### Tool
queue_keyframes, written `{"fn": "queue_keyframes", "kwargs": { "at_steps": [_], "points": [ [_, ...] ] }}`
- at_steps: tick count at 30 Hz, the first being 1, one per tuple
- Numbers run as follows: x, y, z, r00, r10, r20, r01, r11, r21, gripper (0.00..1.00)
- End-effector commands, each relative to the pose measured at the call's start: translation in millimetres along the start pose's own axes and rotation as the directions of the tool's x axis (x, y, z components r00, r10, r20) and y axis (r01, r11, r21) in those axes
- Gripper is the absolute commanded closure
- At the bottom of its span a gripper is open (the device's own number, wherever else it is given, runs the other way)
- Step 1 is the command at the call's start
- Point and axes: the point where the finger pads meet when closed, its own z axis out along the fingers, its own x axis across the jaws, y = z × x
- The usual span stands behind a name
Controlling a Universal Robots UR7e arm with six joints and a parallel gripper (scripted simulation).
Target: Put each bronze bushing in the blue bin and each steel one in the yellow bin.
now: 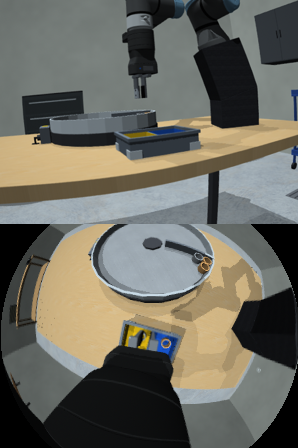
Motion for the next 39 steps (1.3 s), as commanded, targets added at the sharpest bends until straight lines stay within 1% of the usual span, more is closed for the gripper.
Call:
{"fn": "queue_keyframes", "kwargs": {
  "at_steps": [1,3,4,5,8,11,12,13,14,19,23,24,25,28,31,33,35,38,39],
  "points": [
    [9.7,-26.2,0.5,1.000,-0.004,0.004,0.004,1.000,-0.003,0.60],
    [18.1,-46.8,1.3,1.000,-0.007,0.004,0.007,1.000,-0.003,0.60],
    [20.7,-53.1,1.6,1.000,-0.007,0.004,0.007,1.000,-0.003,0.60],
    [22.3,-57.2,1.7,1.000,-0.008,0.004,0.008,1.000,-0.003,0.60],
    [22.3,-57.2,1.7,1.000,-0.008,0.004,0.008,1.000,-0.003,0.60],
    [35.0,-88.1,2.9,1.000,-0.012,0.004,0.012,1.000,-0.003,0.60],
    [38.5,-96.7,3.3,1.000,-0.013,0.004,0.013,1.000,-0.003,0.60],
    [39.2,-98.5,3.3,1.000,-0.013,0.004,0.013,1.000,-0.003,0.60],
    [43.4,-108.8,3.7,1.000,-0.014,0.004,0.014,1.000,-0.003,0.60],
    [43.4,-108.8,3.7,1.000,-0.014,0.004,0.014,1.000,-0.003,0.60],
    [60.3,-150.1,5.4,1.000,-0.019,0.004,0.019,1.000,-0.003,0.60],
    [62.8,-156.2,5.6,1.000,-0.020,0.003,0.020,1.000,-0.003,0.60],
    [64.5,-160.4,5.8,1.000,-0.020,0.004,0.020,1.000,-0.003,0.60],
    [64.5,-160.4,5.8,1.000,-0.020,0.004,0.020,1.000,-0.003,0.60],
    [77.1,-191.4,7.0,1.000,-0.024,0.004,0.024,1.000,-0.003,0.60],
    [77.1,-191.4,7.0,1.000,-0.024,0.004,0.024,1.000,-0.003,0.60],
    [85.6,-212.1,7.8,1.000,-0.027,0.004,0.027,1.000,-0.003,0.60],
    [85.6,-212.1,7.8,1.000,-0.027,0.004,0.027,1.000,-0.003,0.60],
    [89.8,-222.4,8.2,1.000,-0.028,0.004,0.028,1.000,-0.003,0.60]
  ]
}}
